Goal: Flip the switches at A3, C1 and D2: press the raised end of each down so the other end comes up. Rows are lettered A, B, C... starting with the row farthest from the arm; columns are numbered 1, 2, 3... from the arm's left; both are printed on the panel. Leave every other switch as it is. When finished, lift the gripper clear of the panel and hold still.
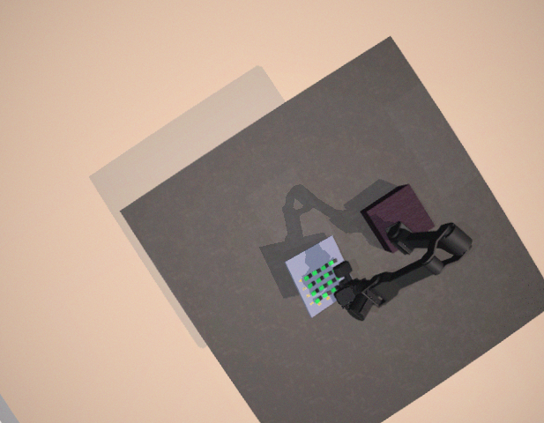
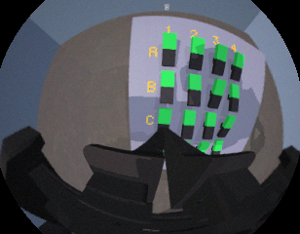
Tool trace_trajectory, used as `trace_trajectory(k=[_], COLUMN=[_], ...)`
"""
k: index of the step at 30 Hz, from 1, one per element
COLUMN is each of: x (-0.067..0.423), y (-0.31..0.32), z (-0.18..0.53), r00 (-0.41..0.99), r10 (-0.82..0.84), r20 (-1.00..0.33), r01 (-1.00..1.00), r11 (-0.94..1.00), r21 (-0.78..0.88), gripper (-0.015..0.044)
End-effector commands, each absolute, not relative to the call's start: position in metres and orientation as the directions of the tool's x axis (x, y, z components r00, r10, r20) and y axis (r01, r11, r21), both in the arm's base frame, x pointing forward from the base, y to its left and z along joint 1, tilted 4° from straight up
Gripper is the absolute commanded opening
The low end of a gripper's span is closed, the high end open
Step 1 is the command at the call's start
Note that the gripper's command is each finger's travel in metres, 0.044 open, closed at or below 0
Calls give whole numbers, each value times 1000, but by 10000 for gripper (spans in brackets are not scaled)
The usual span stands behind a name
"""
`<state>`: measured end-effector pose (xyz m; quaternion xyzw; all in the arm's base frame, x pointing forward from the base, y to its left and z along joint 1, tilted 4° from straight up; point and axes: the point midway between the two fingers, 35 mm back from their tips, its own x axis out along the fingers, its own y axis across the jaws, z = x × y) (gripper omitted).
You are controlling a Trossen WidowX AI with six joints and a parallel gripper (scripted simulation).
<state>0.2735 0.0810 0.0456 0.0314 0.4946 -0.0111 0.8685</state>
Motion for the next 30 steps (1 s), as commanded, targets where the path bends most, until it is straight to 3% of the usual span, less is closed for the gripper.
trace_trajectory(k=[1,9,18,30], x=[274,243,223,241], y=[81,80,51,52], z=[45,102,90,60], r00=[510,486,485,463], r10=[15,17,15,16], r20=[-860,-874,-874,-886], r01=[44,44,44,44], r11=[998,998,998,998], r21=[43,44,41,41], gripper=[0,0,0,0])
